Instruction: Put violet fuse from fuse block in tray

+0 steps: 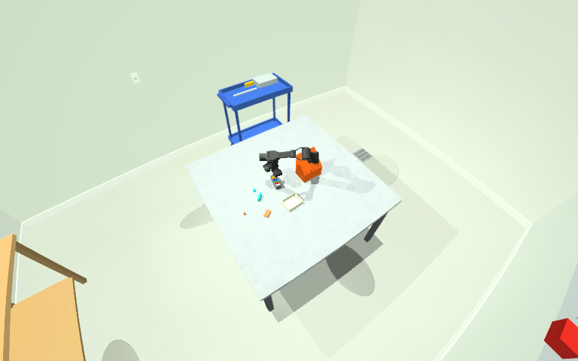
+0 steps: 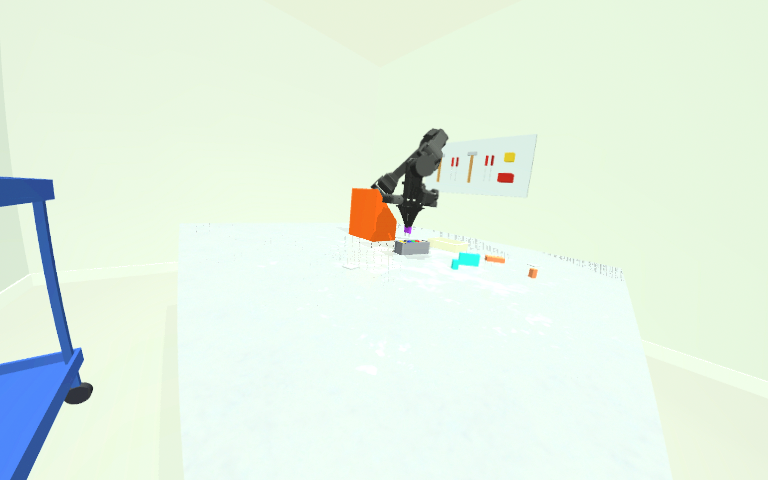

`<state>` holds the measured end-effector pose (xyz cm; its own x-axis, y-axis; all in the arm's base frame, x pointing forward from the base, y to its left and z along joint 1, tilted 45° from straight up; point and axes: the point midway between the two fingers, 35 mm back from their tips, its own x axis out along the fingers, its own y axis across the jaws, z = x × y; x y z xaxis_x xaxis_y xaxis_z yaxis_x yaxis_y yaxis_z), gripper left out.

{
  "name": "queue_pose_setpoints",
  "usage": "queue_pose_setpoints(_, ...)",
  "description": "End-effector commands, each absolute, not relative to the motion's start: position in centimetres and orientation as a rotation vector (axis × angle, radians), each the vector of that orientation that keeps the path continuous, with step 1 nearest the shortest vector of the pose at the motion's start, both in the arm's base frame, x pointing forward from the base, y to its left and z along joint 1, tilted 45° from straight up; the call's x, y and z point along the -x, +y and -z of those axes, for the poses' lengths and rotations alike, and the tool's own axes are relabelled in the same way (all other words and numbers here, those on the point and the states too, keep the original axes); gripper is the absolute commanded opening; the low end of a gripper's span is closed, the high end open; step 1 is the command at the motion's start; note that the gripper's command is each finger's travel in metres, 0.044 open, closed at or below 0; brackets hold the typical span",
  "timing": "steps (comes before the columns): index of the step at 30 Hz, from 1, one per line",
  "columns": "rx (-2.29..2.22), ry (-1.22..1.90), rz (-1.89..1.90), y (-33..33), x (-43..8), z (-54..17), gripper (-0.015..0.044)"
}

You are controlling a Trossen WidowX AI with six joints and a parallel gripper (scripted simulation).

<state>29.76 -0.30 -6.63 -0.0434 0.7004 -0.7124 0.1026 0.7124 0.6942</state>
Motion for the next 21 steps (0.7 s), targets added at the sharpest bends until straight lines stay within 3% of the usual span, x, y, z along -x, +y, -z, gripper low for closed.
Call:
queue_pose_setpoints(1, -0.663, 1.554, -0.547, -0.8, -30.0, 6.0, 0.0)
queue_pose_setpoints(8, -0.662, 1.555, -0.545, -0.6, -30.1, 5.6, 0.0)
queue_pose_setpoints(21, -0.643, 1.557, -0.518, 5.7, -31.9, -0.7, 0.0)
